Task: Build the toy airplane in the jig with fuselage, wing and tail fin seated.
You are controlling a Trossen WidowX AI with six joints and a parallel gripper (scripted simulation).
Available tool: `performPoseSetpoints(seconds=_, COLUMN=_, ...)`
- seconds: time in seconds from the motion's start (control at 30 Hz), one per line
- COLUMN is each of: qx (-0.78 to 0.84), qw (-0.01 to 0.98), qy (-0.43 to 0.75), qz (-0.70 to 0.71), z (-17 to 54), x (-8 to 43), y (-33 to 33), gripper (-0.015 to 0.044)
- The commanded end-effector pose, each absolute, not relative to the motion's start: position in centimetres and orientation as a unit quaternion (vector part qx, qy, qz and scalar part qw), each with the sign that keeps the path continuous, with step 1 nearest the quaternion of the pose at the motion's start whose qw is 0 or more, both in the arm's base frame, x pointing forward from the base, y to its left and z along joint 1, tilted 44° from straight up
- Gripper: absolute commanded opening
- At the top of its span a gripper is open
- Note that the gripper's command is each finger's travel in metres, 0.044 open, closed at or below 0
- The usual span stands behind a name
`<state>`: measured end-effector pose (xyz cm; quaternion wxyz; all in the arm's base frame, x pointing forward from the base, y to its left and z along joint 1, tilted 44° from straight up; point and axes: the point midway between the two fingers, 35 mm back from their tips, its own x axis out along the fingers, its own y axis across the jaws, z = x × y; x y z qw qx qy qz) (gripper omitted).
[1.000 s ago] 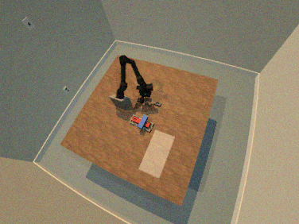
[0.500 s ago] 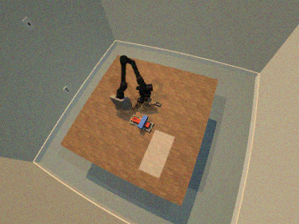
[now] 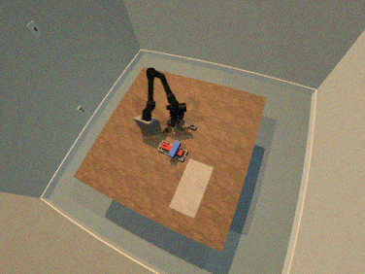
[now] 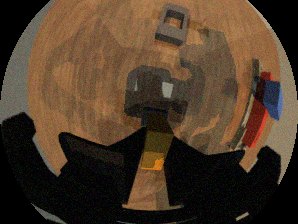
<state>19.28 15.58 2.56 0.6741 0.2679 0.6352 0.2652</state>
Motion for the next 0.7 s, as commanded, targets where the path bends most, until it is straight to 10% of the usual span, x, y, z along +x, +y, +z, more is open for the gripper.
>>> performPoseSetpoints(seconds=0.0, qx=0.259, qw=0.674, qy=0.637, qz=0.27, z=2.9, x=19.5, y=15.3, gripper=0.0)
performPoseSetpoints(seconds=0.67, qx=0.252, qw=0.677, qy=0.64, qz=0.263, z=6.3, x=20.1, y=11.2, gripper=0.0)
